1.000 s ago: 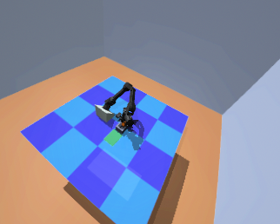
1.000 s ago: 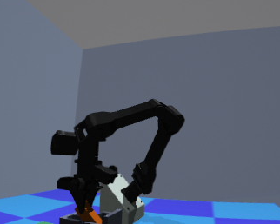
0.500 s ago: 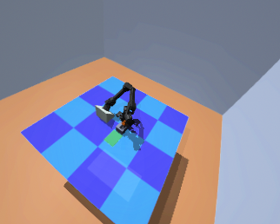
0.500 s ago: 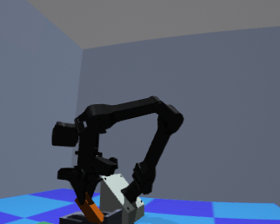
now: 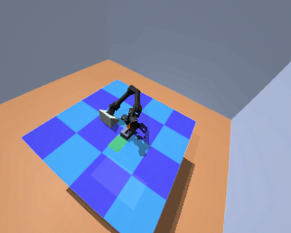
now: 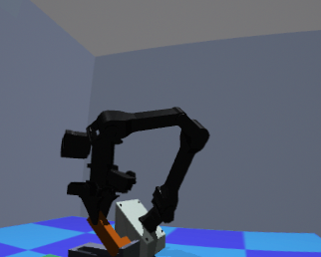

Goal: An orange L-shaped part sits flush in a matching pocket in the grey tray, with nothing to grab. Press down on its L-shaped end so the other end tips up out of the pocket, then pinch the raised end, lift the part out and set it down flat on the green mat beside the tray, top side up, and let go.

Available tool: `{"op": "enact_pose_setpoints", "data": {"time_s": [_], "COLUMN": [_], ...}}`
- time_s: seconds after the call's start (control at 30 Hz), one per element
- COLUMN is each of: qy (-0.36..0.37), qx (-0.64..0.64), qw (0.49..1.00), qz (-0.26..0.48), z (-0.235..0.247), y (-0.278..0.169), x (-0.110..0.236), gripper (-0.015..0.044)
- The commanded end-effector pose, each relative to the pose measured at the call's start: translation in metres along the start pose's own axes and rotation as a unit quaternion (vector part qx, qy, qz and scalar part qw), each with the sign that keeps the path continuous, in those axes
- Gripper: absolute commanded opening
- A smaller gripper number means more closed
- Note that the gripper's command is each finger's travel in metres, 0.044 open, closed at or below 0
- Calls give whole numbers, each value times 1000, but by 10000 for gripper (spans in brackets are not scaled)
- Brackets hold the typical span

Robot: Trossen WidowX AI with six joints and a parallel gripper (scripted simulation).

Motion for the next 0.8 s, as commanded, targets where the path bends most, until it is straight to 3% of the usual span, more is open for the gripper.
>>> {"op": "enact_pose_setpoints", "data": {"time_s": [0.0, 0.77], "qy": [-3, -3], "qx": [2, 2], "qw": [1000, 1000], "qz": [2, 2], "z": [-1, -2], "y": [-1, -10], "x": [8, 27], "gripper": [0, 0]}}
Point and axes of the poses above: the point midway between the two fingers, 35 mm back from their tips, its own x axis back along the fingers, its own z axis across the jaws, y = z × x, the point moved 2 cm from there along x, back along the fingers, and after that the axes turned 13 degrees about -x, right-handed, at the moved point
